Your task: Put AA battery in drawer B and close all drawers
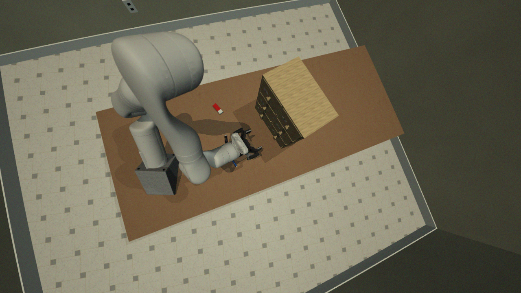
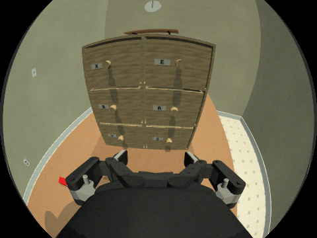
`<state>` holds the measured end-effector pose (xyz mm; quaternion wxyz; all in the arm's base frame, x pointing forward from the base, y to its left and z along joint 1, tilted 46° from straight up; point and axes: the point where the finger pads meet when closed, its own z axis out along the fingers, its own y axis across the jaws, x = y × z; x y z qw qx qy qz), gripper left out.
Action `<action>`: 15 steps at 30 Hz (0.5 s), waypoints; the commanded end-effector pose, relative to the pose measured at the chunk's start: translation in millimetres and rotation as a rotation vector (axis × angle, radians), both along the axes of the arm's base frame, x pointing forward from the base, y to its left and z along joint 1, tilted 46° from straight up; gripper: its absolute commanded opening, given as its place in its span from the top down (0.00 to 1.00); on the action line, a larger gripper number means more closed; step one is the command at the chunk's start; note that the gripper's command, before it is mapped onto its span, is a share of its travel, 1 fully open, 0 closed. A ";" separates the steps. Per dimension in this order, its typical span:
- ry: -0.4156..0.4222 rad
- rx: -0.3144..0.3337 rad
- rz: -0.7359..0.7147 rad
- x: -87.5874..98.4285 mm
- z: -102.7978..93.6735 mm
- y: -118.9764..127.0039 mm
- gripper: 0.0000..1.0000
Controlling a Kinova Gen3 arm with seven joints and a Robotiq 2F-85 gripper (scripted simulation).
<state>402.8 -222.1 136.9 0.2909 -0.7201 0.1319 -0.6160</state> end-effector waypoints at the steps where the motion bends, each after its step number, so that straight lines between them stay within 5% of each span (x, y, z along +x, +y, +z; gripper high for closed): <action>1: -0.010 0.017 -0.009 1.0 -4.1 2.7 0.00; 15: -0.063 0.028 -0.048 8.1 -6.3 6.0 0.00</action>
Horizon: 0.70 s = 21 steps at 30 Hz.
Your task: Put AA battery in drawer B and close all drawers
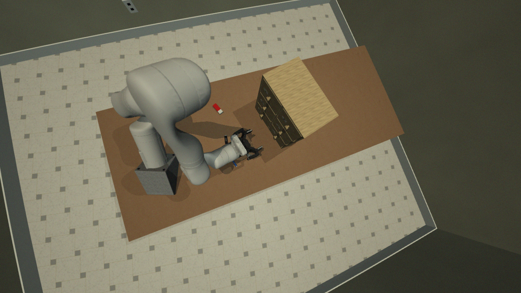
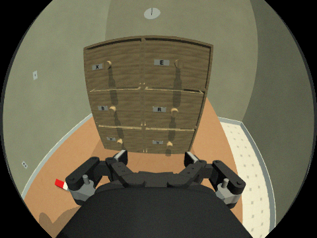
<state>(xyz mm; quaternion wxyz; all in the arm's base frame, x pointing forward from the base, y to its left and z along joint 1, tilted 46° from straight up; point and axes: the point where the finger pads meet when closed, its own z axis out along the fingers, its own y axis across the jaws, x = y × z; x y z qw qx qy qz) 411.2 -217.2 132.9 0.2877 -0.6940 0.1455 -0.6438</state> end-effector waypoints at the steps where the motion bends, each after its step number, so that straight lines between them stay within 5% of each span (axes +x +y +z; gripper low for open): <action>1: -0.002 0.009 -0.003 0.1 -2.4 1.2 0.00; 21: -0.019 0.012 -0.016 2.3 -3.2 2.1 0.00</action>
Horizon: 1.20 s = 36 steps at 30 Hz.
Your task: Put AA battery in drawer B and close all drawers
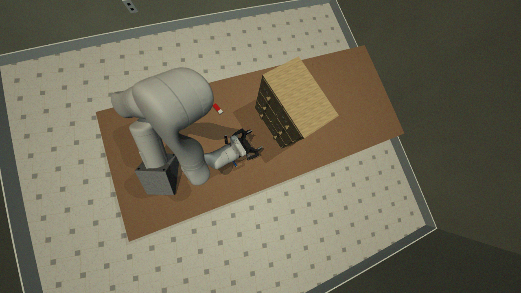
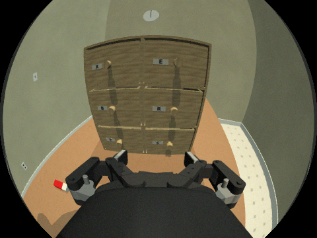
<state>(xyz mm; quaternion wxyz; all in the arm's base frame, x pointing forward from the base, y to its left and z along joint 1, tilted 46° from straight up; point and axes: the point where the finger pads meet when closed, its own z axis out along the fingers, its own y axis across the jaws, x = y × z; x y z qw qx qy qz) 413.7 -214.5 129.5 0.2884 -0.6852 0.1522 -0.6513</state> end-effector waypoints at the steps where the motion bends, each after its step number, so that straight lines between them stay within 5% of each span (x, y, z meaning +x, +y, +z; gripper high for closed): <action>1: 0.000 0.000 -0.001 -0.1 0.2 -0.5 0.00; 13: 0.000 0.000 -0.001 8.0 -13.8 11.7 0.00; 25: -0.001 0.000 -0.001 29.5 -50.8 44.1 0.00; 36: 0.000 0.000 -0.001 31.8 -54.9 47.7 0.00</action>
